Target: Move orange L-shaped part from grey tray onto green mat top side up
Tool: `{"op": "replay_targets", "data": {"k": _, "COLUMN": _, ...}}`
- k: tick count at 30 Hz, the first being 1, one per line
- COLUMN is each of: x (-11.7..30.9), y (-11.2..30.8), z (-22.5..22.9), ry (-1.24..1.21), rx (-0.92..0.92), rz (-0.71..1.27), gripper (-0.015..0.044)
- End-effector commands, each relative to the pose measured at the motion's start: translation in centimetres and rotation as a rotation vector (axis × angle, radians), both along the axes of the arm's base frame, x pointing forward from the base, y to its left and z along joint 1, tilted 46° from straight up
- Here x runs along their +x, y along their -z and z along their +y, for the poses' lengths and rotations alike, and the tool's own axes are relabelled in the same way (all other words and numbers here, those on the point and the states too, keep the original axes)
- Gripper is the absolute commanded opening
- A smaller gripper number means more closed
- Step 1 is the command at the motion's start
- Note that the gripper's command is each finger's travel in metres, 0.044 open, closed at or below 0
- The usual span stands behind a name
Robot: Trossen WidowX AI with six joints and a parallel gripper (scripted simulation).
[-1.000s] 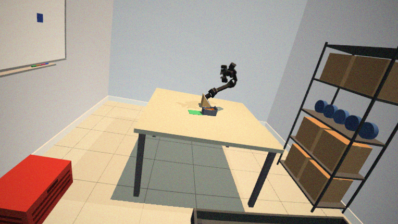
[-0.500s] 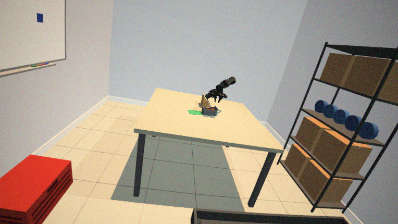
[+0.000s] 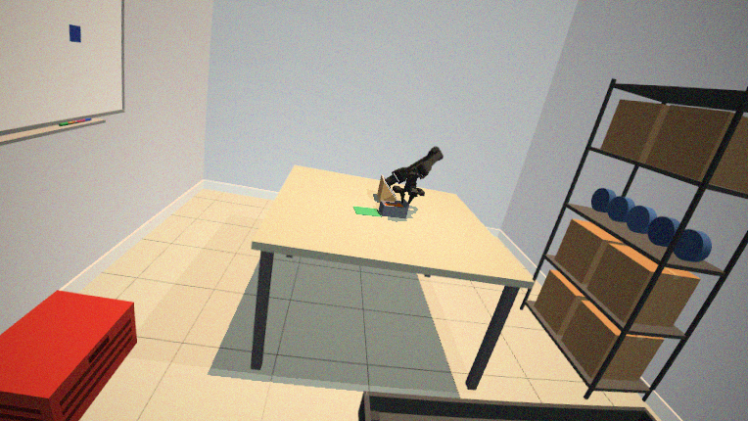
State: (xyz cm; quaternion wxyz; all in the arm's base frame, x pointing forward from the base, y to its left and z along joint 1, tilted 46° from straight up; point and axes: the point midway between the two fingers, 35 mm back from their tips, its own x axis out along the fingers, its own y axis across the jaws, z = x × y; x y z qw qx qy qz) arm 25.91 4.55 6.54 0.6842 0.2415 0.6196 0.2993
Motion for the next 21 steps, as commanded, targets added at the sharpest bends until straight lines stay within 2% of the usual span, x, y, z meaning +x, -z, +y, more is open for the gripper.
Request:
{"op": "replay_targets", "data": {"k": 1, "x": 0.1, "y": 0.3, "z": 0.1, "ry": 0.014, "rx": 0.004, "rz": -0.006, "gripper": 0.0180}}
{"op": "replay_targets", "data": {"k": 21, "x": 0.4, "y": 2.4, "z": 2.3, "ry": 0.014, "rx": 0.005, "rz": -0.006, "gripper": 0.0180}}
